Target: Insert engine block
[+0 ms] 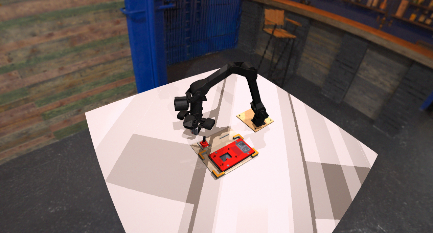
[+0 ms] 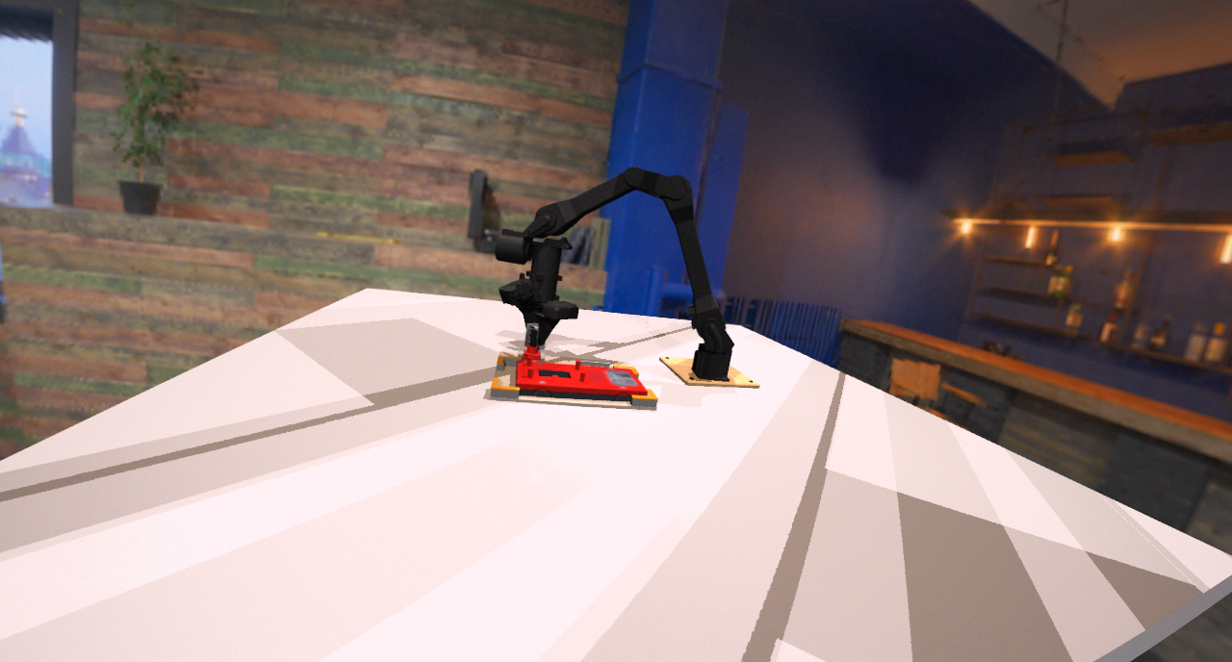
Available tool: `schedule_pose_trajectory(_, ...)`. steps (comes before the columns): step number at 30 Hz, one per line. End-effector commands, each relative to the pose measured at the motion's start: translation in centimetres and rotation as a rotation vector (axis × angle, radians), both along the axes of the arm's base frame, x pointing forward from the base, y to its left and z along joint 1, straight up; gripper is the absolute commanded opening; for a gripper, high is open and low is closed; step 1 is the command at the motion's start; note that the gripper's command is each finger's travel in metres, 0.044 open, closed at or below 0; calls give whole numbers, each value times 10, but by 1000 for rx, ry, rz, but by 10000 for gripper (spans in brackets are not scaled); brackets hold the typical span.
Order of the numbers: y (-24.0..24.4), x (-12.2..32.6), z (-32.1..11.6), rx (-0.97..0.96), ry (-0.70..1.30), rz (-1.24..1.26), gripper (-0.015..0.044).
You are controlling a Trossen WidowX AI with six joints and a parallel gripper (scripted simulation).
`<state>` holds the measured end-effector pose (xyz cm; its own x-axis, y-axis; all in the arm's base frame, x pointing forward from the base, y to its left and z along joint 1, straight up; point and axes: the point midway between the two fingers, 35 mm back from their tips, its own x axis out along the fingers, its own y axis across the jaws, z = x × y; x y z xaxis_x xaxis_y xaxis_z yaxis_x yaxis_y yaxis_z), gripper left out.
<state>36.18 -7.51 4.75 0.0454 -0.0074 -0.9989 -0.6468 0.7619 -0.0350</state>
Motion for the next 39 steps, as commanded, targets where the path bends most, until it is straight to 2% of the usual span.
schedule_pose_trajectory(1, 0, 0, 0, 0, 1, 0, 52)
schedule_pose_trajectory(16, 0, 0, 0, 0, 1, 0, 440)
schedule_pose_trajectory(21, 0, 0, 3, 1, 7, 1, 440)
schedule_pose_trajectory(31, 0, -1, 44, 1, 13, 3, 440)
schedule_pose_trajectory(39, 0, 0, 42, 2, 7, 1, 440)
